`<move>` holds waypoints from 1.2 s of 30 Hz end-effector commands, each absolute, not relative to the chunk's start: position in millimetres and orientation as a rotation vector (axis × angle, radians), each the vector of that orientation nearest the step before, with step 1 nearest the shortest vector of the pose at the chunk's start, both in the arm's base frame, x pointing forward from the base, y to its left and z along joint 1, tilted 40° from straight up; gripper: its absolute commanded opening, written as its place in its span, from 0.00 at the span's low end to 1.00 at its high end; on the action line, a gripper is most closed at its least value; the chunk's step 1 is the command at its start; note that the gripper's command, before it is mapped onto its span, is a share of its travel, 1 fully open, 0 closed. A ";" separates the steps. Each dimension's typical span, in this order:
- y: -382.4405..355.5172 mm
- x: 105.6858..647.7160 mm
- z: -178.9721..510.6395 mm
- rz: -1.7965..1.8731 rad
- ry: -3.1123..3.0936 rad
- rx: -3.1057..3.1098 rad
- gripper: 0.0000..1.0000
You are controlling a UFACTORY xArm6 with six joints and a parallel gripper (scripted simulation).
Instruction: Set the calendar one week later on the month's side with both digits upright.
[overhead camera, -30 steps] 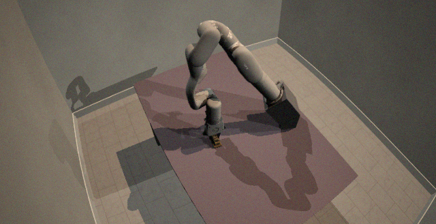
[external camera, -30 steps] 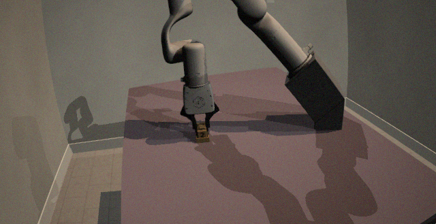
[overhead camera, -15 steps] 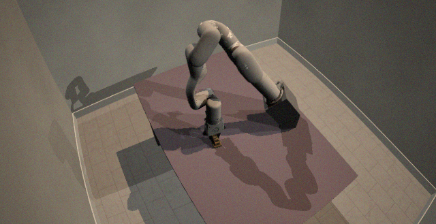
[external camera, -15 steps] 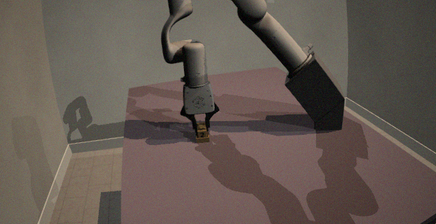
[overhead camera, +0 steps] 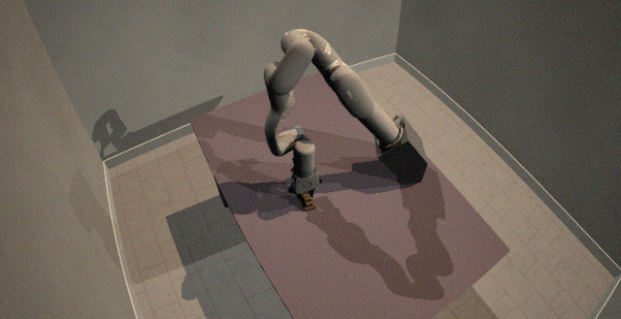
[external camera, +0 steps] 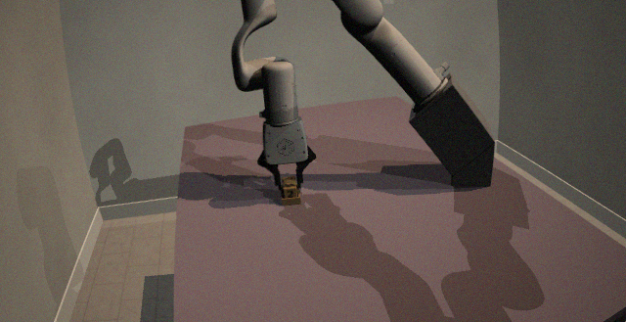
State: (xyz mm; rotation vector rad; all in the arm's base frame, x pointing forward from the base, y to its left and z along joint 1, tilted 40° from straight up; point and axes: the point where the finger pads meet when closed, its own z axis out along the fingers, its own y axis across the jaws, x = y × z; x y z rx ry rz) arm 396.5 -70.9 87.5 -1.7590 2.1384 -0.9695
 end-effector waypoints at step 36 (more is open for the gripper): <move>-47.9 361.6 137.5 -0.970 2.137 -1.758 0.49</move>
